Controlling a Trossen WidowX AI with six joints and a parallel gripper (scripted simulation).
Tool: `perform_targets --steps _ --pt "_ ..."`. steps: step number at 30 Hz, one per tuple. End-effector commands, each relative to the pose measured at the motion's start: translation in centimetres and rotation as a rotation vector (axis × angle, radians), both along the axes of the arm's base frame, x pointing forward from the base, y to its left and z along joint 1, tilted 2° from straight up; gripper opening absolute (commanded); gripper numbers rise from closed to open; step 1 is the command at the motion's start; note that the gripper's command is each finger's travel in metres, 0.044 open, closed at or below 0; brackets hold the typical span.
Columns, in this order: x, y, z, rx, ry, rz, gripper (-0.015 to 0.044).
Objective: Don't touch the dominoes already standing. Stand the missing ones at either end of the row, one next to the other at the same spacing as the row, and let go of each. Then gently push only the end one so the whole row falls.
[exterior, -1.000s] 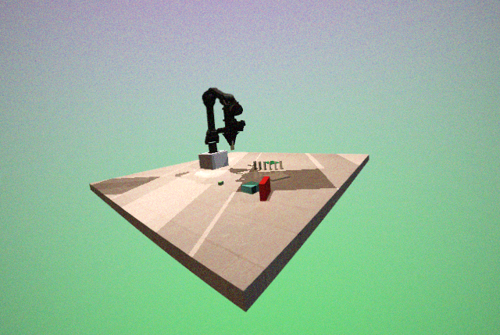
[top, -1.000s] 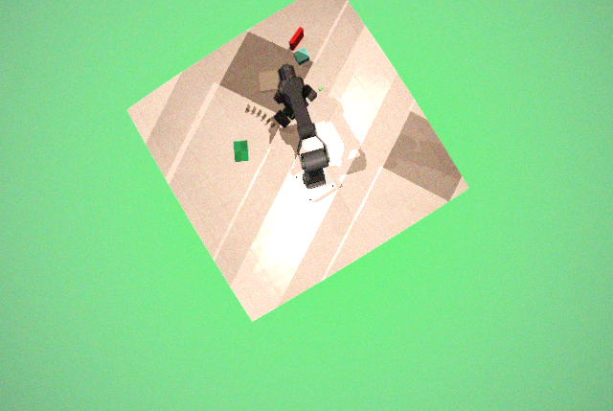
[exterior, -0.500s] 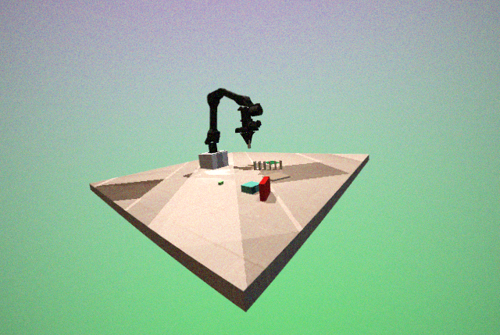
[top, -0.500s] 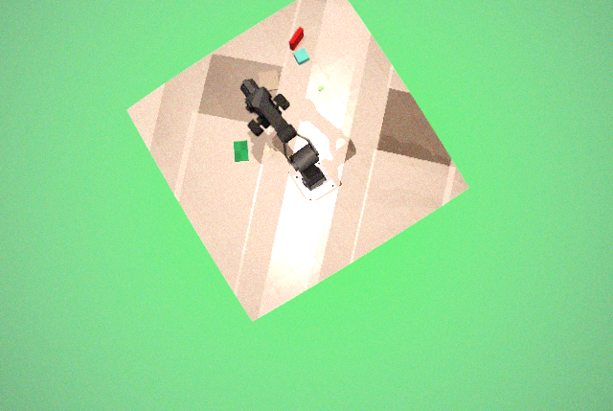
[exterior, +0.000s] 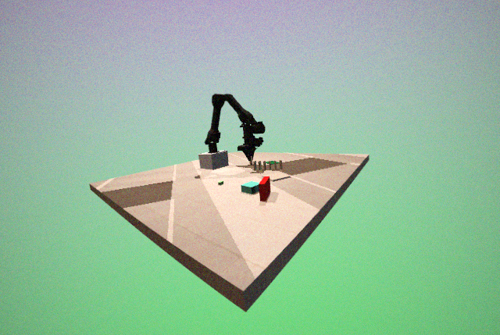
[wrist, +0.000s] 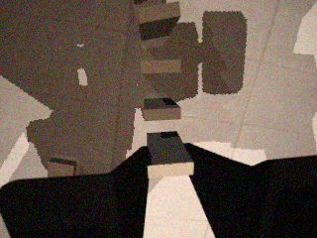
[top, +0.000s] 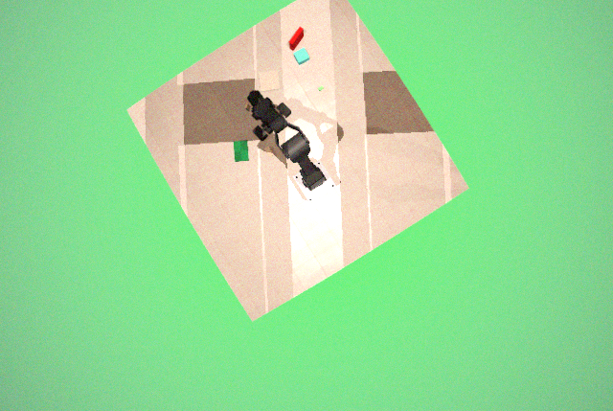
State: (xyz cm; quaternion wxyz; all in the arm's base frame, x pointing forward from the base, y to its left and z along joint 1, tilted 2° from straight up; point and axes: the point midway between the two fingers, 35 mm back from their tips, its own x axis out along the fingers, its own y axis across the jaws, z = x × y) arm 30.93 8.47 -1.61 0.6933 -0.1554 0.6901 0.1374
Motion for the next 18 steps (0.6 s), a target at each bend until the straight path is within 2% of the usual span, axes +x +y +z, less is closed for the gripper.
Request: perform_targets --steps 1,14,18 --pt "-0.56 -0.22 -2.38 -0.001 0.005 -0.003 0.0107" --pt "-0.58 -0.23 -2.48 -0.001 0.005 -0.003 0.0107" --pt "-0.58 -0.23 -2.48 -0.001 0.005 -0.003 0.0212"
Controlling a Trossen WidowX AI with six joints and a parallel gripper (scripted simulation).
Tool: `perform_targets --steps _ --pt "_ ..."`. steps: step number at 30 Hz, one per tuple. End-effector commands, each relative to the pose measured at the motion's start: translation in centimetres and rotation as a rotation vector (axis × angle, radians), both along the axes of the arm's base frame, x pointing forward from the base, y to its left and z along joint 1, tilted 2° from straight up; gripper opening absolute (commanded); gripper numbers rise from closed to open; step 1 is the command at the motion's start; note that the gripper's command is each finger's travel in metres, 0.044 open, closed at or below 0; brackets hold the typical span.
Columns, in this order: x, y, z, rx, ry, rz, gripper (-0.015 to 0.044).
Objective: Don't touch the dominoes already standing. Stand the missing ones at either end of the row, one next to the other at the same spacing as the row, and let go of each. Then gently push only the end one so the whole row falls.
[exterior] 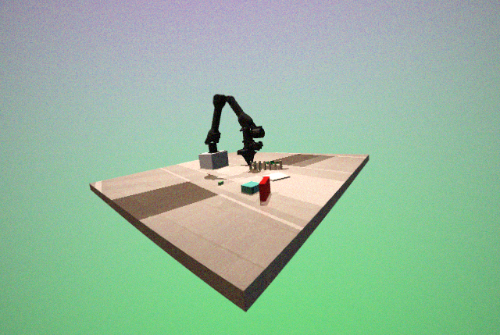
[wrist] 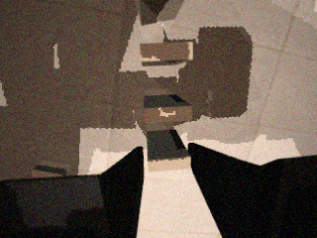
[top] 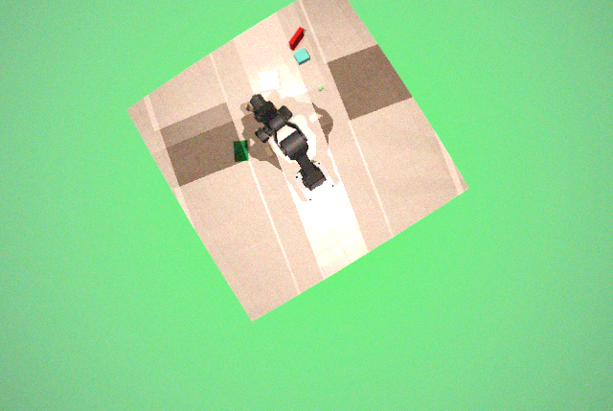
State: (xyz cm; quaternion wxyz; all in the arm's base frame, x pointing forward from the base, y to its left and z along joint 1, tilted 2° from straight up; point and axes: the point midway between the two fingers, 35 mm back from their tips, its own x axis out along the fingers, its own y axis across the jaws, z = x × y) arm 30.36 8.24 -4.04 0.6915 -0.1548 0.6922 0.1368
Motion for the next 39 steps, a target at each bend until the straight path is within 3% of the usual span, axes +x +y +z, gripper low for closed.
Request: perform_targets --steps 1,9,13,18,21,28,35,39 --pt "0.0 0.0 0.0 0.0 0.0 -0.001 0.0238" --pt "0.0 0.0 0.0 0.0 0.0 -0.001 0.044" --pt "0.2 0.1 1.1 0.0 0.0 -0.001 0.044" --pt "0.5 0.4 9.9 0.0 -0.001 0.0 0.044" --pt "0.0 0.3 12.9 0.0 0.0 0.0 0.044" --pt "-0.1 0.6 12.8 0.001 0.0 -0.006 0.044" --pt "-6.0 7.6 5.7 0.008 0.0 -0.233 0.044" --pt "-7.1 8.3 4.7 0.008 0.0 -0.266 0.044"
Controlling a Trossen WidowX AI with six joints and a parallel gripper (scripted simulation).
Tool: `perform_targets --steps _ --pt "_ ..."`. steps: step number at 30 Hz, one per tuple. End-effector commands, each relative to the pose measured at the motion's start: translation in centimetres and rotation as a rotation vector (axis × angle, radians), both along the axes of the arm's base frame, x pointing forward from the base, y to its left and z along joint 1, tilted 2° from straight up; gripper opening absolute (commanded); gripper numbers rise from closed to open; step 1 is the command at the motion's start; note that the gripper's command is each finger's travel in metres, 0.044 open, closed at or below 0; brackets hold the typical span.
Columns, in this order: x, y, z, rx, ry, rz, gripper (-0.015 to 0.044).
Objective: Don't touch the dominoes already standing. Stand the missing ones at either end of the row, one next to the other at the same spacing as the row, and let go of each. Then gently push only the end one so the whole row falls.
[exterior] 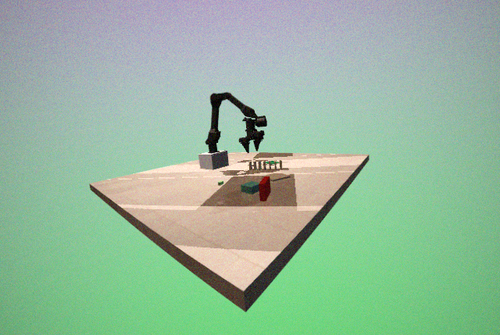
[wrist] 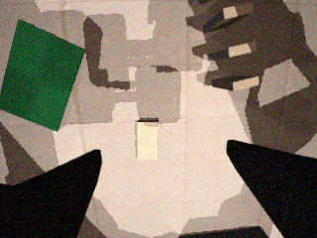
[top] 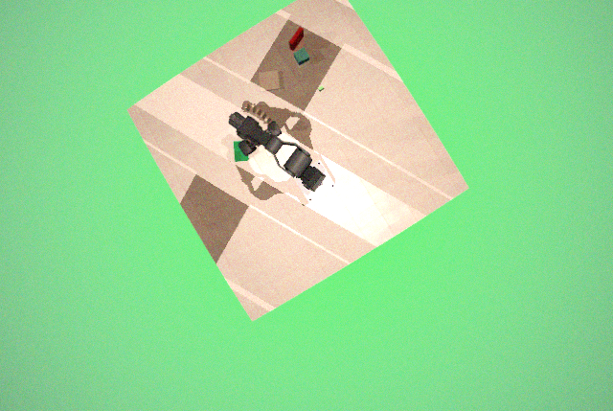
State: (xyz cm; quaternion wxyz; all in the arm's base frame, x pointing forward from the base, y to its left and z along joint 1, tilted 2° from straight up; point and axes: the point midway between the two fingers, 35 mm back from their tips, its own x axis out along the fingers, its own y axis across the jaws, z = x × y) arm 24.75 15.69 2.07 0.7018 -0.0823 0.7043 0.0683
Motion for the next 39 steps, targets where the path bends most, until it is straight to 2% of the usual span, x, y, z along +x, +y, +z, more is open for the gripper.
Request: perform_targets --steps 1,7,14,35,39 --pt "-1.5 0.9 -1.4 0.002 -0.001 -0.064 0.044" --pt "-1.4 0.9 -2.0 0.002 -0.001 -0.064 0.044" --pt "-1.5 0.8 -7.8 0.002 -0.001 -0.064 0.044" --pt "-1.4 0.7 -9.4 0.002 -0.001 -0.064 0.044" --pt "-1.4 0.7 -9.4 0.002 -0.001 -0.064 0.0335"
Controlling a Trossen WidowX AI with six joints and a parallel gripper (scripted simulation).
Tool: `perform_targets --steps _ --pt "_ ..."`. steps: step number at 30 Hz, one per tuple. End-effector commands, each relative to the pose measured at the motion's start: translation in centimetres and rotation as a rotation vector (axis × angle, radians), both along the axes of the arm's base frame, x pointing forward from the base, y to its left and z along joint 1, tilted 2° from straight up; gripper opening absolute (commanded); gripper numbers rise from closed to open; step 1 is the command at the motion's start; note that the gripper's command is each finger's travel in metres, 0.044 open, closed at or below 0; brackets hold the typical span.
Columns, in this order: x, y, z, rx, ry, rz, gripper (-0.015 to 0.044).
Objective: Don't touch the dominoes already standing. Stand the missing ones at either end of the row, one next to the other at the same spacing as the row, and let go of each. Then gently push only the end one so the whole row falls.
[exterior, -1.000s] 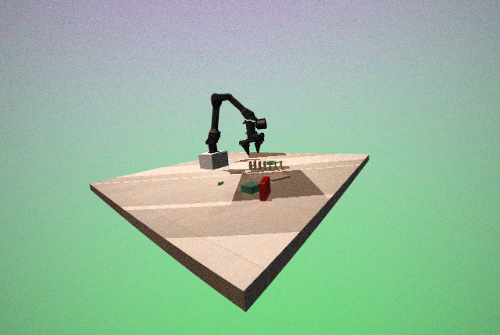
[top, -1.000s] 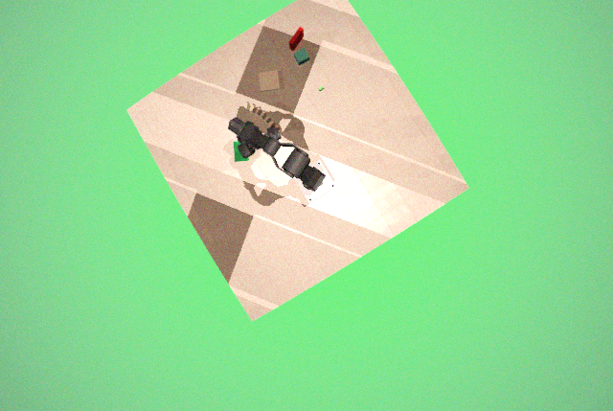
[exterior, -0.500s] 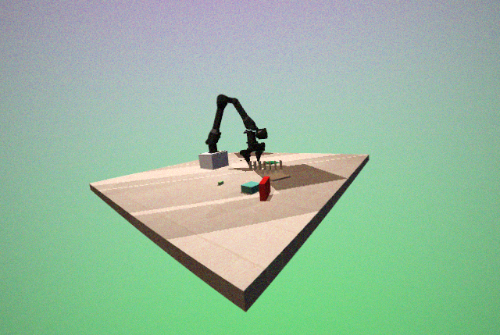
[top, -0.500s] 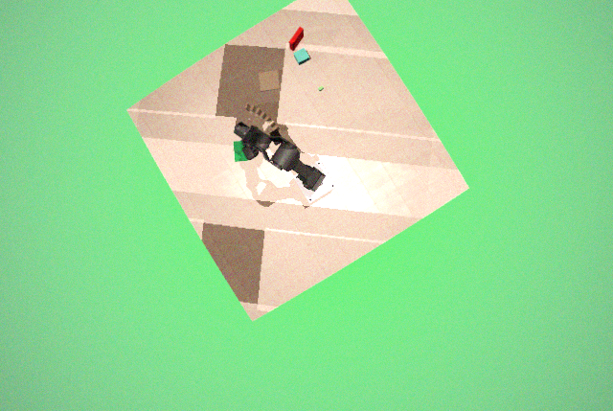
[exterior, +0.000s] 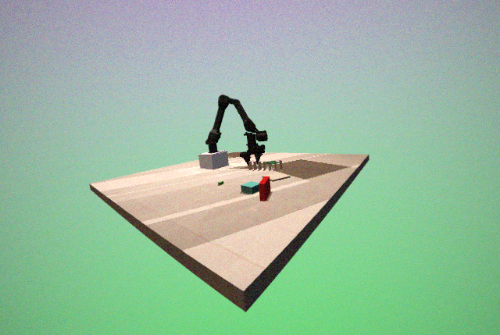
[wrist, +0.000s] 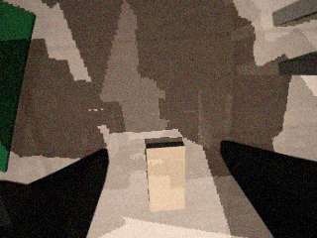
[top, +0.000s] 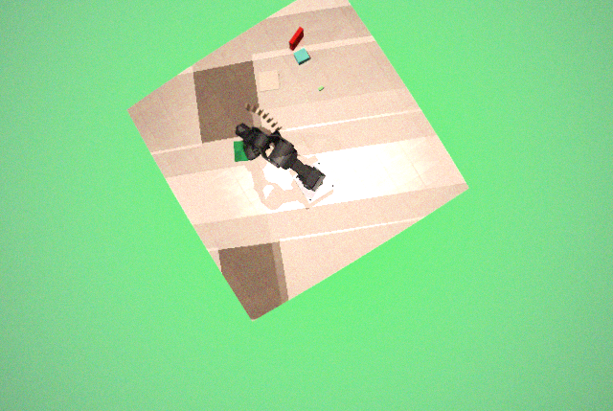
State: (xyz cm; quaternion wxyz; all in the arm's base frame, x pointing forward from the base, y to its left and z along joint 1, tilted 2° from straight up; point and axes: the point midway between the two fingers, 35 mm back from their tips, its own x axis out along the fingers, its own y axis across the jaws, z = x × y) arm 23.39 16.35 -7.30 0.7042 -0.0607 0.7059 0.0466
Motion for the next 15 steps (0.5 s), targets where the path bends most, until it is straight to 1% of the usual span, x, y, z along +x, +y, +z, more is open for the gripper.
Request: perform_targets --steps 1,8,9,15 --pt "-0.02 0.02 -0.06 0.002 0.001 -0.002 0.0309" --pt "-0.02 0.02 -0.06 0.002 0.001 -0.002 0.0125" --pt "-0.02 0.02 -0.06 0.002 0.001 -0.002 0.0107" --pt "-0.02 0.02 -0.06 0.002 0.001 -0.002 0.0107"
